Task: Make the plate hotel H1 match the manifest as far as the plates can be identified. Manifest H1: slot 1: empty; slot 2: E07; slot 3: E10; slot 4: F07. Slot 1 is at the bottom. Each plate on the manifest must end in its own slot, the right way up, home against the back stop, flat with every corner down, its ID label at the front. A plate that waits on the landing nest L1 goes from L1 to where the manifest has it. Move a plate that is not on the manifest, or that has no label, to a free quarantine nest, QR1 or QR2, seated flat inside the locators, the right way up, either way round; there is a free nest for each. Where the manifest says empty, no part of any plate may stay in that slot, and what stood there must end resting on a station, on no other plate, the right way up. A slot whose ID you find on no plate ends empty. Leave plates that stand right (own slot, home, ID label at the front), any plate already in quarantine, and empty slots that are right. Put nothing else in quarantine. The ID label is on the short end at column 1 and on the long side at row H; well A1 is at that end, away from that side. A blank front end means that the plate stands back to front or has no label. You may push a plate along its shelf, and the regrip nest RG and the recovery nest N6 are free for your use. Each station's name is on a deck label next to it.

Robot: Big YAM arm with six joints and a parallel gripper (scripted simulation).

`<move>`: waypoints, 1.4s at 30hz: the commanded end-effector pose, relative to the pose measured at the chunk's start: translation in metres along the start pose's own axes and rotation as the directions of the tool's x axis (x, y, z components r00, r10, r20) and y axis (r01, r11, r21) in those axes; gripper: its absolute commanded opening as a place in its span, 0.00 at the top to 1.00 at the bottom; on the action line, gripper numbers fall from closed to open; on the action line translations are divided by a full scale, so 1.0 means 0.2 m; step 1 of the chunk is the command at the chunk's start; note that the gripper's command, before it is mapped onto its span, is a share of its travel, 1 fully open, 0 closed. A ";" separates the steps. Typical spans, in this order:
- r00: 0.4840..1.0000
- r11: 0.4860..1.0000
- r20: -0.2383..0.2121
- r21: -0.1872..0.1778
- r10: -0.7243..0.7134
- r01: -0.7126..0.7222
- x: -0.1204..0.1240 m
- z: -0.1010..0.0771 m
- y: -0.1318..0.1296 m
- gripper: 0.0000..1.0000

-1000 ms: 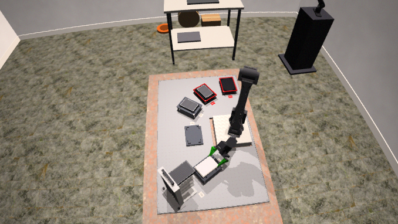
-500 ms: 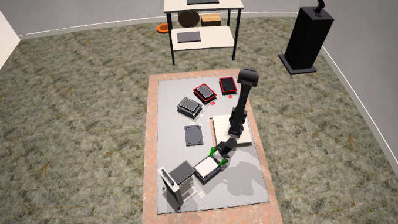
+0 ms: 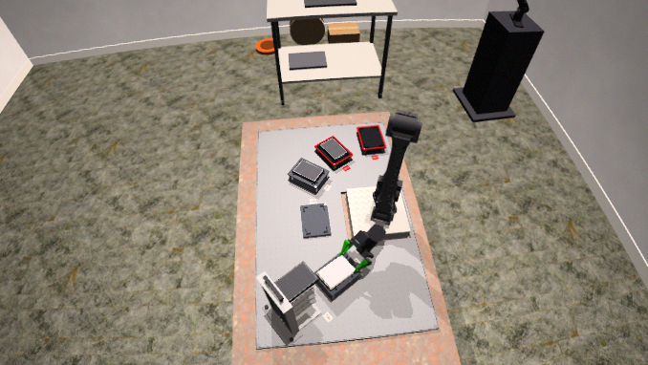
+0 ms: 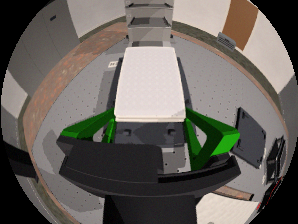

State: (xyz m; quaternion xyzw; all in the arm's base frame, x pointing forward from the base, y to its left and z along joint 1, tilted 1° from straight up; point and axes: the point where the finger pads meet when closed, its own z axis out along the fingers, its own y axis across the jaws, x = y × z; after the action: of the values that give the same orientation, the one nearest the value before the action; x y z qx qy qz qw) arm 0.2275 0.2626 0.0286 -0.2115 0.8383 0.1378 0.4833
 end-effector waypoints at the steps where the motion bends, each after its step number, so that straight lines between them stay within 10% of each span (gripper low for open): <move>1: 1.000 1.000 0.022 -0.009 0.013 -0.012 -0.04 0.01 0.03 0.14; 33: 1.000 1.000 -0.003 -0.009 0.004 -0.004 0.01 -0.01 0.02 0.00; 42: 0.999 0.999 0.039 -0.024 0.029 -0.028 -0.17 -0.03 0.08 0.00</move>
State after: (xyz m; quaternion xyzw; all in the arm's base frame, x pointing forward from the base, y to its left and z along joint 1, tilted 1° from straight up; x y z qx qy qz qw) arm 0.2251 0.2592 0.0378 -0.2133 0.8400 0.1346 0.4805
